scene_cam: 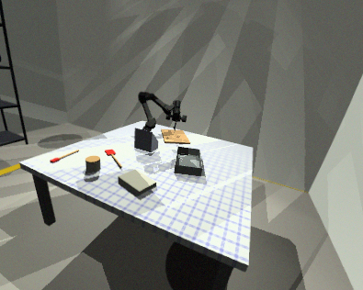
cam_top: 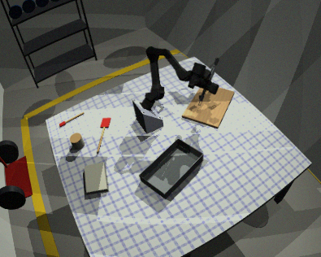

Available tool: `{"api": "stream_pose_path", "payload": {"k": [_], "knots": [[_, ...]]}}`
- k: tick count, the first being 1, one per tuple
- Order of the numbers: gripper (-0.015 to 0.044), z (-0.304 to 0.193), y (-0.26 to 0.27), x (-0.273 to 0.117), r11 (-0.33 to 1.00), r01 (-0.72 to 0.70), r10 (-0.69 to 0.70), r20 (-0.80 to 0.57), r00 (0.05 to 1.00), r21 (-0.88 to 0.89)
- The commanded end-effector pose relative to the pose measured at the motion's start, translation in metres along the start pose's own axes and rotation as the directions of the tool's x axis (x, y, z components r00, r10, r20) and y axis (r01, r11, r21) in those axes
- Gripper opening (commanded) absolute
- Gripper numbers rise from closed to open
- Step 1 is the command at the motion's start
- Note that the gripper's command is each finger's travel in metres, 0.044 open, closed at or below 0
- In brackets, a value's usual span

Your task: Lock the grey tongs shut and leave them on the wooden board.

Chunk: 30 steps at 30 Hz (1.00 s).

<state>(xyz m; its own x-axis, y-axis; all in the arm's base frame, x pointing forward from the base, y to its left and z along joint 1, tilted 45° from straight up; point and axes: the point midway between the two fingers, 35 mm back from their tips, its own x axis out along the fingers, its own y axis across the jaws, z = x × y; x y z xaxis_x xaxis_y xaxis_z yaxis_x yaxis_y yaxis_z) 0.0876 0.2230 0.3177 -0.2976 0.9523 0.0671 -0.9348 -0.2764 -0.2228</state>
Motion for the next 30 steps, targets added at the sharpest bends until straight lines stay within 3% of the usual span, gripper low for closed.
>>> {"api": "stream_pose_path", "payload": {"k": [1,30], "knots": [[-0.0150,0.0004,0.0009,-0.0002,1.000,-0.005,0.005,0.001,1.000,0.000],[-0.0150,0.0048,-0.0066,0.0036,1.000,0.019,-0.019,-0.006,1.000,0.012]]}}
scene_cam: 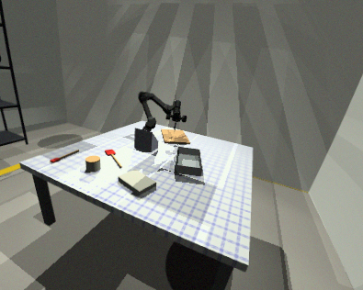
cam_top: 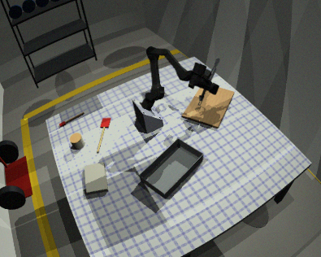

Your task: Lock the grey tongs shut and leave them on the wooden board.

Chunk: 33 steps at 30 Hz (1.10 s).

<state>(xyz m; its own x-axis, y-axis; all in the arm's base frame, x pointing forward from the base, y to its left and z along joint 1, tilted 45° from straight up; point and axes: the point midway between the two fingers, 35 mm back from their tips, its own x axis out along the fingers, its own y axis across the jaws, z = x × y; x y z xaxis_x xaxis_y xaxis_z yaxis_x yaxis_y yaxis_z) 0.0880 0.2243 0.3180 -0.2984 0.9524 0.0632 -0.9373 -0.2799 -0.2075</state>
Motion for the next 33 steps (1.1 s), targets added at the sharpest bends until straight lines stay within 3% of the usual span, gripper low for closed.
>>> {"api": "stream_pose_path", "payload": {"k": [1,16,33], "knots": [[-0.0150,0.006,-0.008,0.004,1.000,0.027,-0.027,-0.005,1.000,0.000],[-0.0150,0.024,-0.037,0.025,0.991,0.127,-0.120,-0.124,0.985,0.044],[-0.0150,0.029,-0.041,0.036,0.985,0.171,-0.147,-0.365,0.919,0.033]]}}
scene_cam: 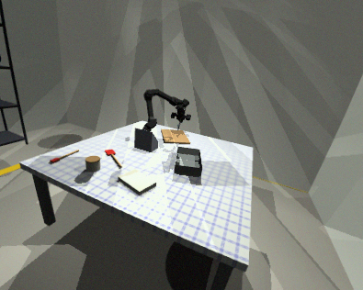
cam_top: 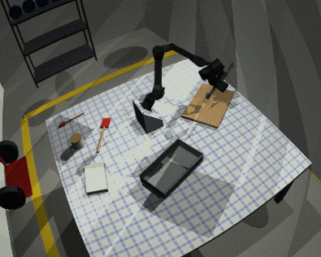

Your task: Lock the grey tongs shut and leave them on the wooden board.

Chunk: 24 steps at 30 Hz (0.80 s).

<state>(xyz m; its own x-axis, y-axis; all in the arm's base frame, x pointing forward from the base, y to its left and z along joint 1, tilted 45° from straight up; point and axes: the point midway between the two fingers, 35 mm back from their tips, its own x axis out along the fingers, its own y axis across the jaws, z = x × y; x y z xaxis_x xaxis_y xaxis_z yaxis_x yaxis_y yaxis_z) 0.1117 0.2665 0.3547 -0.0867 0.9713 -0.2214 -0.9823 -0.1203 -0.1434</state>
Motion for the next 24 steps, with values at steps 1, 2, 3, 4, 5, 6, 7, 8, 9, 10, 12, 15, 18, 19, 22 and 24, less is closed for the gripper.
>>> {"api": "stream_pose_path", "payload": {"k": [1,2,3,4,5,6,7,8,9,10,12,15,18,19,22,24], "knots": [[-0.0150,0.002,0.002,-0.001,1.000,0.007,-0.008,-0.067,0.998,-0.019],[-0.0150,0.002,0.003,-0.001,1.000,0.006,-0.008,-0.085,0.996,-0.022],[-0.0150,0.002,0.004,-0.001,1.000,0.005,-0.008,-0.103,0.995,-0.025],[-0.0150,0.002,0.005,-0.001,1.000,0.004,-0.007,-0.121,0.993,-0.029],[-0.0150,0.002,0.006,-0.002,0.999,0.002,-0.007,-0.139,0.990,-0.032],[-0.0150,0.001,0.007,-0.003,0.999,0.000,-0.006,-0.158,0.987,-0.036],[-0.0150,0.001,0.008,-0.003,0.999,-0.003,-0.004,-0.177,0.984,-0.040],[-0.0150,0.001,0.010,-0.004,0.999,-0.006,-0.003,-0.196,0.981,-0.045],[-0.0150,0.000,0.011,-0.005,0.999,-0.010,-0.001,-0.215,0.977,-0.049],[-0.0150,0.000,0.012,-0.006,0.998,-0.014,0.001,-0.234,0.972,-0.054],[-0.0150,-0.001,0.015,-0.008,0.998,-0.024,0.006,-0.272,0.962,-0.064],[-0.0150,-0.003,0.021,-0.012,0.996,-0.043,0.015,-0.330,0.944,-0.080],[-0.0150,-0.005,0.026,-0.018,0.993,-0.067,0.025,-0.389,0.921,-0.096],[-0.0150,-0.006,0.028,-0.020,0.992,-0.076,0.028,-0.408,0.912,-0.102],[-0.0150,-0.008,0.034,-0.026,0.987,-0.107,0.040,-0.466,0.884,-0.118],[-0.0150,-0.009,0.038,-0.031,0.984,-0.128,0.047,-0.501,0.864,-0.128]]}}
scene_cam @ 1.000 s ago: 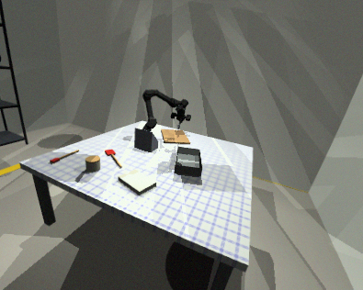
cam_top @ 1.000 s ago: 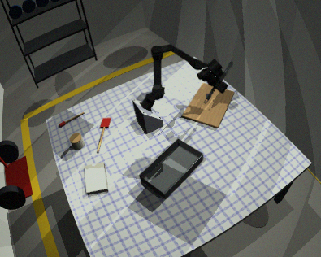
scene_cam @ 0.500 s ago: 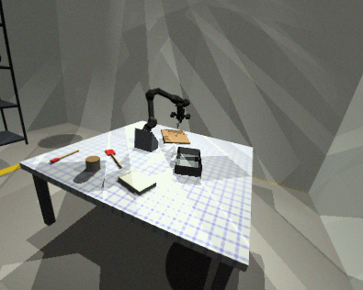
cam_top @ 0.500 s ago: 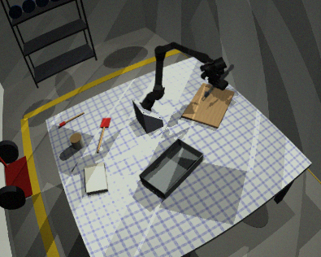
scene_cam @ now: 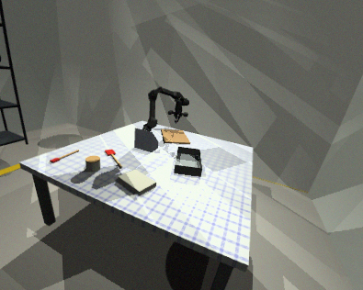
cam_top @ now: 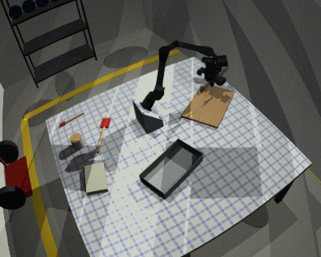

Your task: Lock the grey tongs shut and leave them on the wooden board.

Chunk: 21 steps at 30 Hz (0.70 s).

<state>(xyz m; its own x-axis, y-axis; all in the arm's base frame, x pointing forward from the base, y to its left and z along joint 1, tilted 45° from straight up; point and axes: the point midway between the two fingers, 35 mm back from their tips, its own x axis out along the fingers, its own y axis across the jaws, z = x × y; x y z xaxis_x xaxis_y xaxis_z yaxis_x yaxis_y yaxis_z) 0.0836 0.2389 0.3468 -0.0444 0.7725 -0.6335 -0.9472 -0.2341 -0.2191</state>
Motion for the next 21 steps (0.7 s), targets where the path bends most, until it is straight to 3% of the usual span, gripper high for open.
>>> {"api": "stream_pose_path", "payload": {"k": [1,21], "knots": [[-0.0150,-0.004,0.008,-0.008,0.999,-0.021,0.018,-0.072,0.997,-0.042],[-0.0150,-0.005,0.005,0.005,0.999,-0.023,0.020,-0.076,0.997,-0.044]]}}
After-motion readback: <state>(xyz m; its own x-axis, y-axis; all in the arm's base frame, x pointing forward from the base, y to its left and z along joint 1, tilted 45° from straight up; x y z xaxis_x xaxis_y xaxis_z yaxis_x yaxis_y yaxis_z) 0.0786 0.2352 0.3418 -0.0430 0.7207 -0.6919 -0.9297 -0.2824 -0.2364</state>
